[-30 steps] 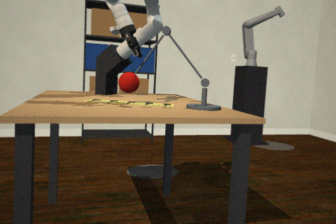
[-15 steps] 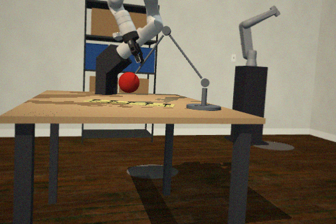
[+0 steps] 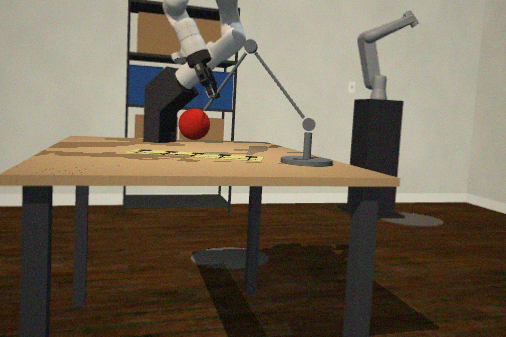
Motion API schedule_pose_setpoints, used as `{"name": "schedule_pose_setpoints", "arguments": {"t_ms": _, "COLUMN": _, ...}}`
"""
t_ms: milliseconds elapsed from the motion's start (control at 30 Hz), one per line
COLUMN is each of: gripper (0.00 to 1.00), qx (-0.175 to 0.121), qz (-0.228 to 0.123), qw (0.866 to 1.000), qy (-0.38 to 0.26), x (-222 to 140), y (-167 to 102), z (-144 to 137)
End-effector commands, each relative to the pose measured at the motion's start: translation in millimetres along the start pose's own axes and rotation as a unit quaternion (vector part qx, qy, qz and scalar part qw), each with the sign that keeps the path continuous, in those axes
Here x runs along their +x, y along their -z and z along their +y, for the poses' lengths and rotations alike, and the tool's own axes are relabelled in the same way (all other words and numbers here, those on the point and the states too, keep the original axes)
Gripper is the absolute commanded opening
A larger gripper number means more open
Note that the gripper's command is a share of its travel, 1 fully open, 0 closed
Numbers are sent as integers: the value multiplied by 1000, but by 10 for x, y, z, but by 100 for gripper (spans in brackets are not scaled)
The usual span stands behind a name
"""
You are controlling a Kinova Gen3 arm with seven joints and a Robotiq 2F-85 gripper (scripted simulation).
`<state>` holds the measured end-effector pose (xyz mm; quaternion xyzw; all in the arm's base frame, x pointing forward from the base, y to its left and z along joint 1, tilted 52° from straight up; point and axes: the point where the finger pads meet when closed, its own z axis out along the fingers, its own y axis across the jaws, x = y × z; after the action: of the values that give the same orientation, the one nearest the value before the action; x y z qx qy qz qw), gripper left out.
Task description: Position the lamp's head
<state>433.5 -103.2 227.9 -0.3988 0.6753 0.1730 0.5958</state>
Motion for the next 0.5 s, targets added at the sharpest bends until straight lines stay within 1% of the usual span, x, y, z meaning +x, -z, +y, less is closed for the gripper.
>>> {"name": "schedule_pose_setpoints", "arguments": {"t_ms": 0, "gripper": 100, "qx": -1, "qz": -1, "qw": 1000, "qy": 0, "x": -5, "y": -11, "z": 6}}
{"name": "schedule_pose_setpoints", "arguments": {"t_ms": 33, "gripper": 100, "qx": -1, "qz": -1, "qw": 1000, "qy": 0, "x": -5, "y": -11, "z": 6}}
{"name": "schedule_pose_setpoints", "arguments": {"t_ms": 67, "gripper": 0, "qx": -1, "qz": -1, "qw": 1000, "qy": 0, "x": -5, "y": -11, "z": 6}}
{"name": "schedule_pose_setpoints", "arguments": {"t_ms": 467, "gripper": 0, "qx": 0, "qz": 0, "qw": 1000, "qy": 0, "x": -3, "y": -4, "z": 2}}
